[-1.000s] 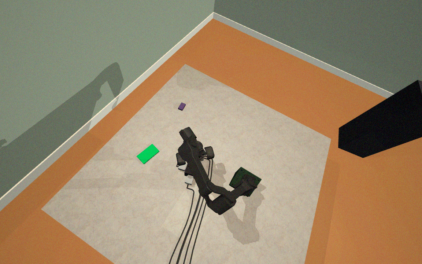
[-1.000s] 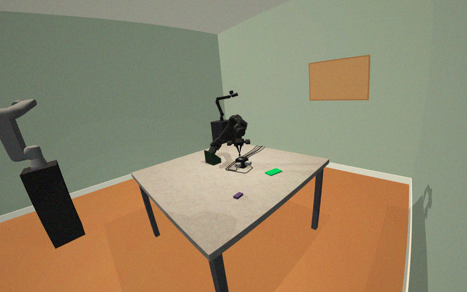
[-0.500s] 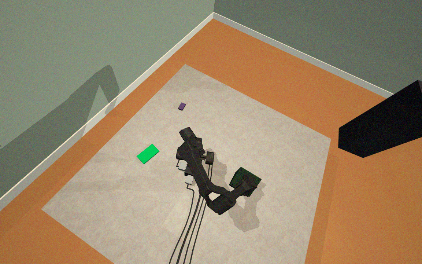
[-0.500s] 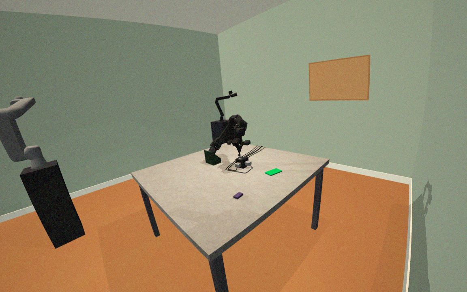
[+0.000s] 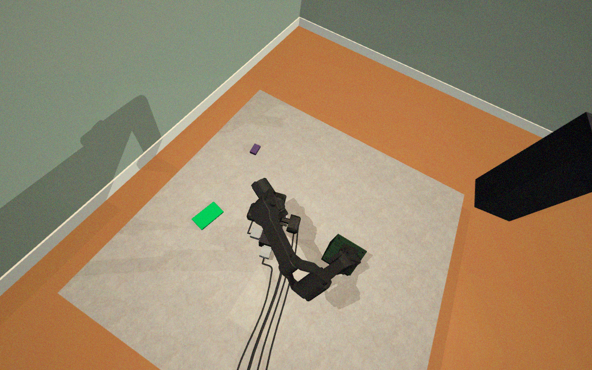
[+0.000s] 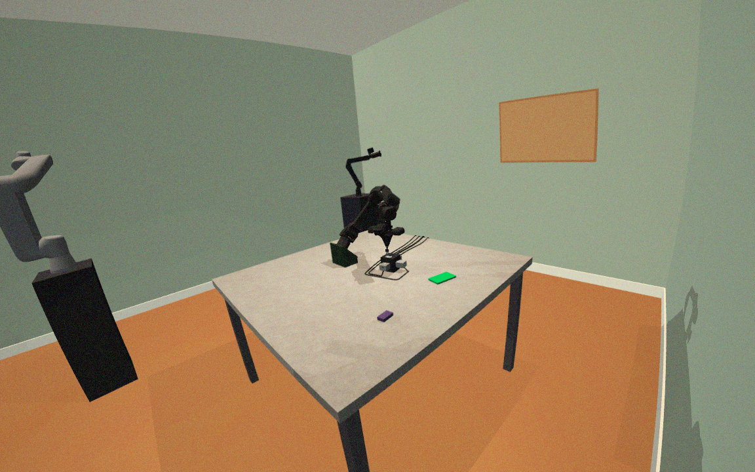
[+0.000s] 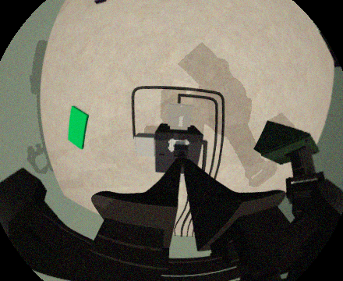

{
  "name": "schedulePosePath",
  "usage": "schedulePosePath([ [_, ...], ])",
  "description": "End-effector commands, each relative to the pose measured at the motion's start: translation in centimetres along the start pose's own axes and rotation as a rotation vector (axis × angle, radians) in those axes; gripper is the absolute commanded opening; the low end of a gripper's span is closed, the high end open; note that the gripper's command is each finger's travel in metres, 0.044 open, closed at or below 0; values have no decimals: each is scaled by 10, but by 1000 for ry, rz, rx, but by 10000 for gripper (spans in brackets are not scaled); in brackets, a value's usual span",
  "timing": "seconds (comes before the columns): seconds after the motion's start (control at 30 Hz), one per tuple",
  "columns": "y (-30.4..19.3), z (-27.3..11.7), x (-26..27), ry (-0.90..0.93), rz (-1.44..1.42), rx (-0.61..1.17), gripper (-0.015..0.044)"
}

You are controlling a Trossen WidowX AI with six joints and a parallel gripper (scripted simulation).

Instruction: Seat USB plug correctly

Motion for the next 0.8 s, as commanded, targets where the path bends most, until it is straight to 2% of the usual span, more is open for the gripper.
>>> schedulePosePath([
  [0.0,0,0,0,0,2,-1,0],
  [0.77,0,3,0,-2,1,17,0],
])
Point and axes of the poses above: the point midway between the two fingers, 35 mm back from their tips, its own z axis out along the fingers, its own x axis across the jaws, y = z × x, the point moved 6 cm from there along -z, back along the fingers, and after that the axes turned 7 degrees about z, right-handed, at the moved point
